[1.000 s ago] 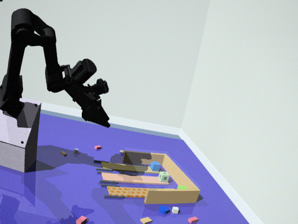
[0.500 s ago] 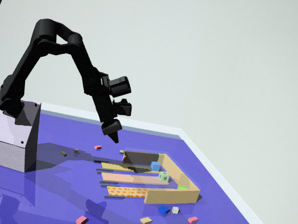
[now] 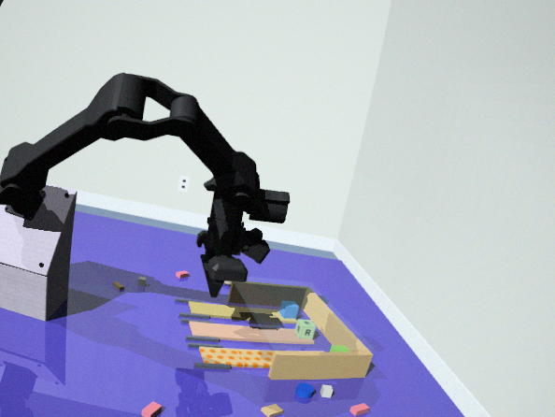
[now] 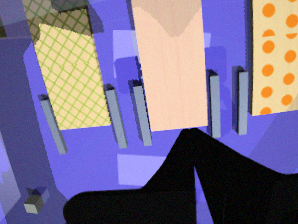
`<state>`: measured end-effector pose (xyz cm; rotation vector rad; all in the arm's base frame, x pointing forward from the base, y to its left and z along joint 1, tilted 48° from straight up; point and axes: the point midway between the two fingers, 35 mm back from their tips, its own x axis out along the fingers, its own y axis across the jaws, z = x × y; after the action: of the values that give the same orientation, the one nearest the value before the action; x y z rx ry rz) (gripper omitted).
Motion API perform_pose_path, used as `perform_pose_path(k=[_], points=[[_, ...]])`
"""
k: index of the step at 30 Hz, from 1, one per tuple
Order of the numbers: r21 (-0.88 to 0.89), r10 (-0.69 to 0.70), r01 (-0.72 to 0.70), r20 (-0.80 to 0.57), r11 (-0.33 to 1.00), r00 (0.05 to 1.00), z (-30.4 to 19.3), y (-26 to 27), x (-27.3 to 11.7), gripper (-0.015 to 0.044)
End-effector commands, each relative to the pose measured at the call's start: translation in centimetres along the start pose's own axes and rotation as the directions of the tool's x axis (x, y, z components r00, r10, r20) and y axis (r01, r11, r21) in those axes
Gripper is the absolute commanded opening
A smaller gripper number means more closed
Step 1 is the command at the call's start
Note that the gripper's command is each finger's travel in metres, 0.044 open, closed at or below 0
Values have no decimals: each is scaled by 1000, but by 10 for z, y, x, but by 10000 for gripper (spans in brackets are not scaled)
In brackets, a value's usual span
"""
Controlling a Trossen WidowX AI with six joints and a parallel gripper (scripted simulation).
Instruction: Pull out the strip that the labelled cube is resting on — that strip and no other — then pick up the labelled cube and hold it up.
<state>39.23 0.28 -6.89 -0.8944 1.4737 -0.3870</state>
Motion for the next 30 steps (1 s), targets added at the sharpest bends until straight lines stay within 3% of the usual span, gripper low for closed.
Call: perform_pose_path(k=[1,30], points=[[-11,-8,7,-36,1000,999,-1,0,3,0],[-11,-7,7,-36,1000,999,-2,0,46,0]])
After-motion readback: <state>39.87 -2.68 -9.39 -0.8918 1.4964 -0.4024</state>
